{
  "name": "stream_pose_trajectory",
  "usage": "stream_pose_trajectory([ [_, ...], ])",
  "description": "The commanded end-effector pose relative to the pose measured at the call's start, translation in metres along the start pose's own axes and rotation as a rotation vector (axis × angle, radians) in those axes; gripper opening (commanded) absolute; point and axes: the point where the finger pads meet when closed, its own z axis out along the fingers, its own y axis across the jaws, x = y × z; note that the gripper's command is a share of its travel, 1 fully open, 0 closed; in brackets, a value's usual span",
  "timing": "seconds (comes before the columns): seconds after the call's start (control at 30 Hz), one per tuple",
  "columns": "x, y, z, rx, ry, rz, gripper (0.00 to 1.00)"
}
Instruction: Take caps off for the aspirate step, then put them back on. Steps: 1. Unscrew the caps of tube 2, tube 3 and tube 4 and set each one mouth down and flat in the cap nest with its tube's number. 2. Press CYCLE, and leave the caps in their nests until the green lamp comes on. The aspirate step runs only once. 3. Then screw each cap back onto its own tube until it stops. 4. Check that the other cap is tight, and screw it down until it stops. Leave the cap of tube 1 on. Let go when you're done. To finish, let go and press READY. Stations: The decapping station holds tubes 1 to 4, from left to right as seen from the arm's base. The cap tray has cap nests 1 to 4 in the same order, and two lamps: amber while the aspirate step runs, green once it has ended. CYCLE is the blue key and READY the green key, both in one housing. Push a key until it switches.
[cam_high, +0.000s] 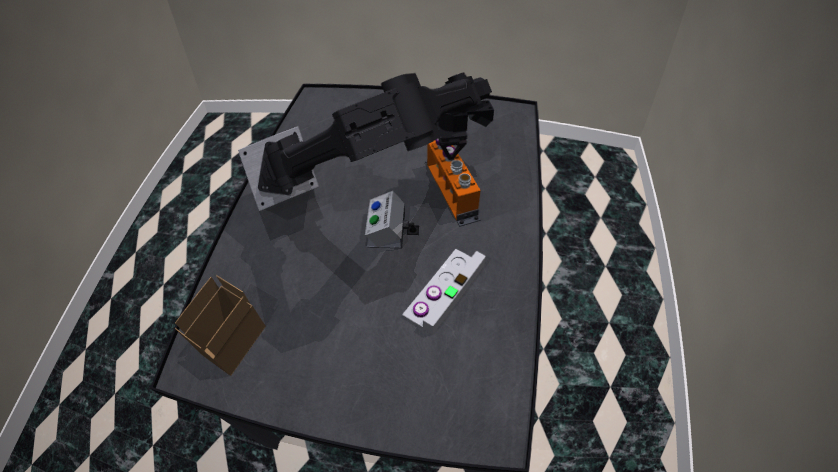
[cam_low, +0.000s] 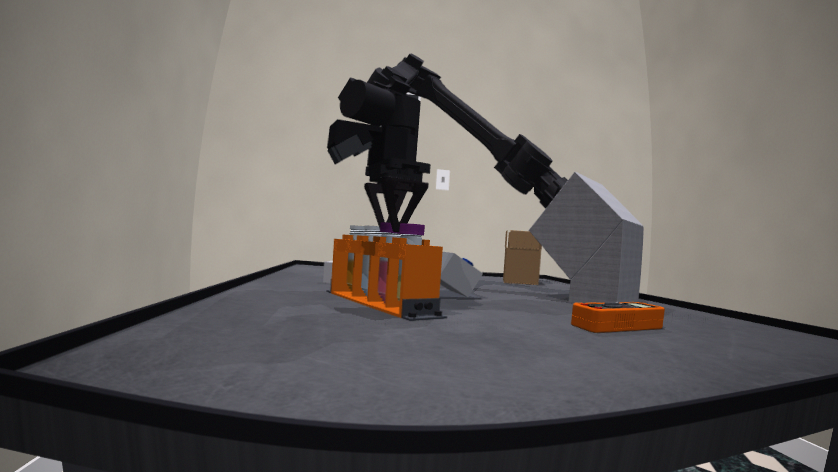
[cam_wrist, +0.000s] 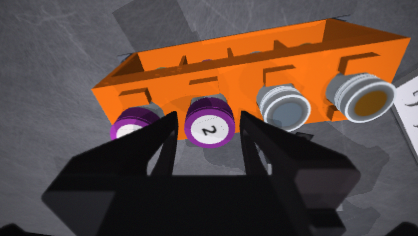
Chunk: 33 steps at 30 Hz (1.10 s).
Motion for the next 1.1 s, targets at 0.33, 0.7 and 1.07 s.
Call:
stream_pose_trajectory([
  [0.33, -0.003, 0.001, 0.002, -0.003, -0.001, -0.418, 0.49],
  [0.7, -0.011, 0.000, 0.000, -0.003, -0.013, -0.750, 0.49],
  [1.07, -0.008, 0.001, -0.004, -0.001, -0.012, -0.753, 0.00],
])
